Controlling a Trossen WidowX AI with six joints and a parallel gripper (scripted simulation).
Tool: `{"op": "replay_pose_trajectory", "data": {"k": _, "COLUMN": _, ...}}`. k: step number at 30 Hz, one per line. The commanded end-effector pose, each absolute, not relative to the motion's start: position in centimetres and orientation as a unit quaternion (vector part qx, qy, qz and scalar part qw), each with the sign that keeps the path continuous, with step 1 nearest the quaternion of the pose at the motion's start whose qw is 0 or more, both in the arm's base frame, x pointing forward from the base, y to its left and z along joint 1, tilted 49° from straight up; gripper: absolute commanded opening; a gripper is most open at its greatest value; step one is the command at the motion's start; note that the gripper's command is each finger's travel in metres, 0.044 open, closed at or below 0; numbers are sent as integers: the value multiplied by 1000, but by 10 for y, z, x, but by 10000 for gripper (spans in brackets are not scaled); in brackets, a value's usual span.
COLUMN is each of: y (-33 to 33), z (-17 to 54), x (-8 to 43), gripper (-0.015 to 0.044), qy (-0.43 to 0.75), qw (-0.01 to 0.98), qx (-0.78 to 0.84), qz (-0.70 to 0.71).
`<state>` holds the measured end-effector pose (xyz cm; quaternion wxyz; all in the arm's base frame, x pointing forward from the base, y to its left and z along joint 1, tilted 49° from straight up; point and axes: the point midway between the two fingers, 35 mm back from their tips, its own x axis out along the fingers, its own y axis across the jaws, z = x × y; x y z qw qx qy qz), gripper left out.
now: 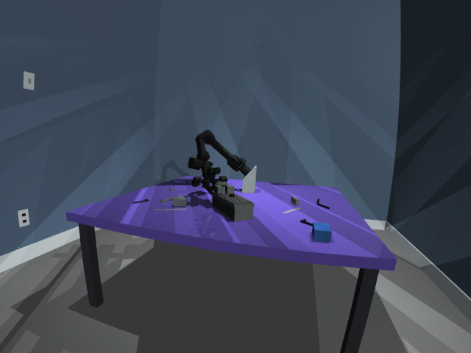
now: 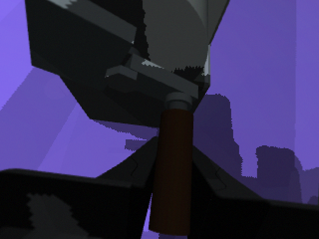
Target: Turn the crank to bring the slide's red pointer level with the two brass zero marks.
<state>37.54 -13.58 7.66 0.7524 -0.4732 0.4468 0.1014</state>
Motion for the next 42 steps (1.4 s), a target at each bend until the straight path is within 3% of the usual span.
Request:
{"op": "replay_pose_trajectory", "data": {"k": 1, "y": -140, "z": 68, "x": 373, "gripper": 0, "qy": 453, "qw": 750, "qx": -471, "qz": 102}}
{"op": "replay_pose_trajectory", "data": {"k": 42, "y": -140, "z": 58, "x": 368, "gripper": 0, "qy": 453, "qw": 750, "qx": -471, "qz": 102}}
